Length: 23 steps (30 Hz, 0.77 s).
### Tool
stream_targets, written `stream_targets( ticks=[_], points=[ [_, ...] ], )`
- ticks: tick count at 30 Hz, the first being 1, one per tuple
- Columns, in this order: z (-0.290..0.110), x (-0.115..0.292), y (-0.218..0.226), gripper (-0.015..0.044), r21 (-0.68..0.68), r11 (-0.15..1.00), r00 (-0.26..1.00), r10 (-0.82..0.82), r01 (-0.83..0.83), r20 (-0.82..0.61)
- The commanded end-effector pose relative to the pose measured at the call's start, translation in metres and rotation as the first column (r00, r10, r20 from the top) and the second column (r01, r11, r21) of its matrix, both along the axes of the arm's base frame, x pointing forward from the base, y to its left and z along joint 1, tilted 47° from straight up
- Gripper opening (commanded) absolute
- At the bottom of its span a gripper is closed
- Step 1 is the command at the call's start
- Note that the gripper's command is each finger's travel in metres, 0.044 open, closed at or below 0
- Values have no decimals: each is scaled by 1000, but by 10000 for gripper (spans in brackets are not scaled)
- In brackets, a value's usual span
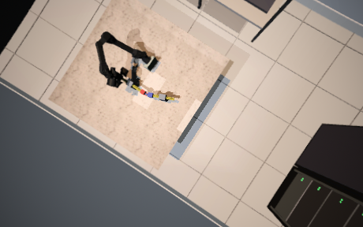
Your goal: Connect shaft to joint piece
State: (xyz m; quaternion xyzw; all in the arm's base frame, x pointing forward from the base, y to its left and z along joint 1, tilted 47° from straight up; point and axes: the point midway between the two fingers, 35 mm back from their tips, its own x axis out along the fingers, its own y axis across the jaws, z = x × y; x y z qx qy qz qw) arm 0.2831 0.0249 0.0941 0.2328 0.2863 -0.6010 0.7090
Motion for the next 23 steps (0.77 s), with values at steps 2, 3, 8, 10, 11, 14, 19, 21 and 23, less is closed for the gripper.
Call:
stream_targets(
  ticks=[2,3,8,10,11,14,19,21,23],
  points=[
    [0,0,0,408,1,1000,1000,1,-1,0],
    [0,0,0,434,1,1000,1000,1,-1,0],
    [0,0,0,440,1,1000,1000,1,-1,0],
    [0,0,0,440,1,1000,1000,1,-1,0],
    [0,0,0,440,1,1000,1000,1,-1,0],
    [0,0,0,440,1,1000,1000,1,-1,0],
    [14,-2,14,440,3,1000,1000,0,0,-2],
    [20,-3,21,440,4,1000,1000,0,0,-3],
    [20,-3,21,440,4,1000,1000,0,0,-3]
  ],
)
